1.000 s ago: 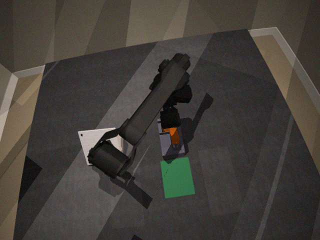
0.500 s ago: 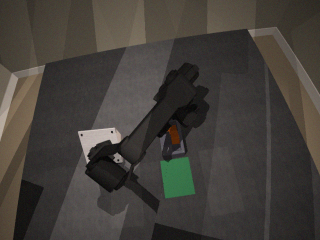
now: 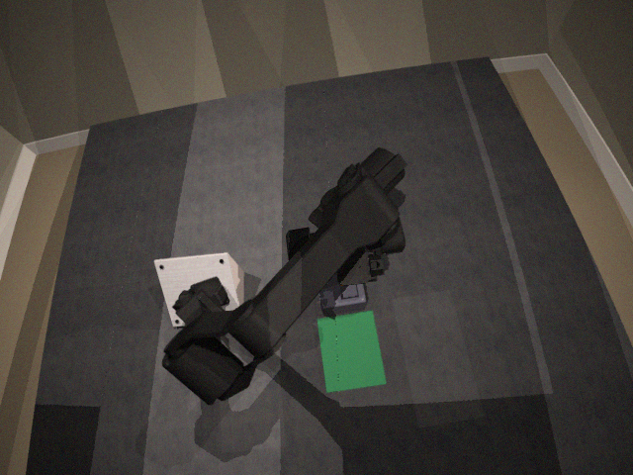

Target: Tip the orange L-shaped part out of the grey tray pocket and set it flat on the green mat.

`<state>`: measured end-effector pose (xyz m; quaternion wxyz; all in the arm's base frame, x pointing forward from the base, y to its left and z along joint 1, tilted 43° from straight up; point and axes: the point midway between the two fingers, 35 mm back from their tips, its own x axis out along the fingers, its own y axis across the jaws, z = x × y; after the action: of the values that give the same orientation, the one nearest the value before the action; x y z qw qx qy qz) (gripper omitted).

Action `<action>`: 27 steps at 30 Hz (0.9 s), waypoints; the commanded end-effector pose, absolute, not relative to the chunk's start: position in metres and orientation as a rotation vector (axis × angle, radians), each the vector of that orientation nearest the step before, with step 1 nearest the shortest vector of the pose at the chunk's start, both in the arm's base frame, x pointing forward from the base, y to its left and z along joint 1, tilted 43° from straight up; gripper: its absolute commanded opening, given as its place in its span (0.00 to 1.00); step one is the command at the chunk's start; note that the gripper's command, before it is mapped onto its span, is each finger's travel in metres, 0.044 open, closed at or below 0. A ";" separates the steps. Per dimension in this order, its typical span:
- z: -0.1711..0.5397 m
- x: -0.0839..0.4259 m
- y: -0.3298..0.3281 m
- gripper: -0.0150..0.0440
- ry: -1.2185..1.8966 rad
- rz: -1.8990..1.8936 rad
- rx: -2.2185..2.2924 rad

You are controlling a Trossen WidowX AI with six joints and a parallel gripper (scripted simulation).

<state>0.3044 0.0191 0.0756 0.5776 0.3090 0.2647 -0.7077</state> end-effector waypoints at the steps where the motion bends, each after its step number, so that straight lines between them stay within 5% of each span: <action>1: 0.067 0.300 0.008 0.73 0.611 -1.667 0.715; 27: 0.035 0.294 -0.021 0.73 0.609 -1.667 0.714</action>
<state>0.2972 -0.0164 0.0384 0.5753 0.3109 0.2598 -0.7105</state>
